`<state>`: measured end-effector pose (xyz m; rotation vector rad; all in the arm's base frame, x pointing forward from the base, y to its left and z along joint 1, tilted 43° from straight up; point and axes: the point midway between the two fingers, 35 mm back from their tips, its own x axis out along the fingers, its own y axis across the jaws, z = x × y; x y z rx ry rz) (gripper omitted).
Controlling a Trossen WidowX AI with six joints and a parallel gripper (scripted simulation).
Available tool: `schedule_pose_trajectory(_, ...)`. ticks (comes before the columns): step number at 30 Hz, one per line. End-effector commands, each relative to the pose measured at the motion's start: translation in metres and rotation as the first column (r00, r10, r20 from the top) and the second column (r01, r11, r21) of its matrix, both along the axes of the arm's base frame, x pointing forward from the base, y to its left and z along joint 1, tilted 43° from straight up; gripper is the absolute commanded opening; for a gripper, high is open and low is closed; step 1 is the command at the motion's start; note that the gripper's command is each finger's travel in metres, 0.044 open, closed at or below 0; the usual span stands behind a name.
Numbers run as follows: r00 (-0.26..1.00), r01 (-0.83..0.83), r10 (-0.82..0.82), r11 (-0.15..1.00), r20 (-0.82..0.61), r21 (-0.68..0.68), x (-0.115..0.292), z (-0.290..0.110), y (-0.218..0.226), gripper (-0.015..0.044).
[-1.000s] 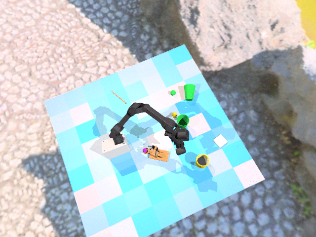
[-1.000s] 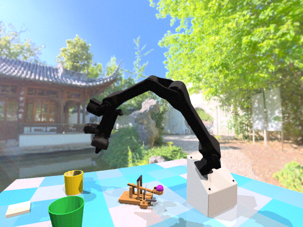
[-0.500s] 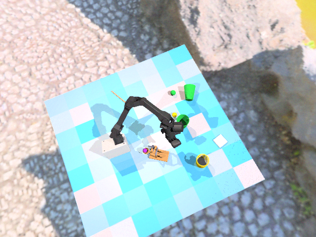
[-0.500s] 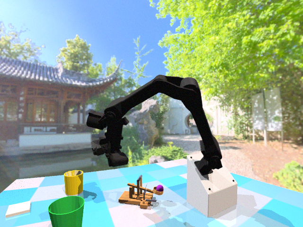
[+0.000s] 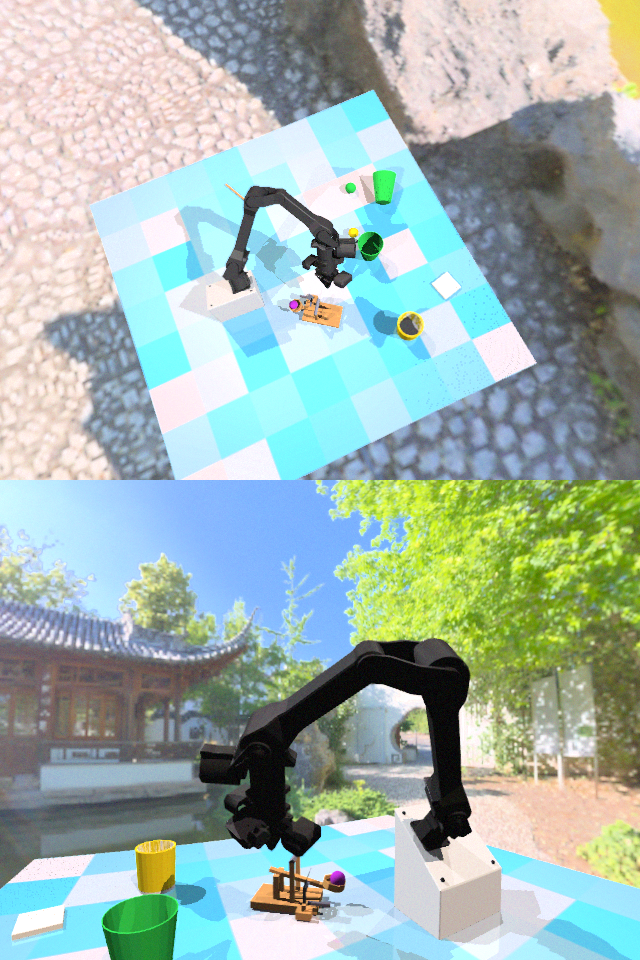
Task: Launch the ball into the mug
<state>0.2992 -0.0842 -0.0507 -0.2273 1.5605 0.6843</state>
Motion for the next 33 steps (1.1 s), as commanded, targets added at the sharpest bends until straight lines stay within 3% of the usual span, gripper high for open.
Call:
schedule_pose_trajectory(1, 0.991, -0.132, 0.131, 0.991, -0.036, -0.012, -0.022, 0.002, 0.014, 0.0)
schedule_pose_trajectory(15, 0.832, -0.541, 0.532, 0.841, -0.157, -0.013, -0.095, 0.014, 0.046, 0.0)
schedule_pose_trajectory(33, 0.829, -0.545, 0.537, 0.838, -0.157, -0.013, -0.092, 0.001, 0.059, 0.0)
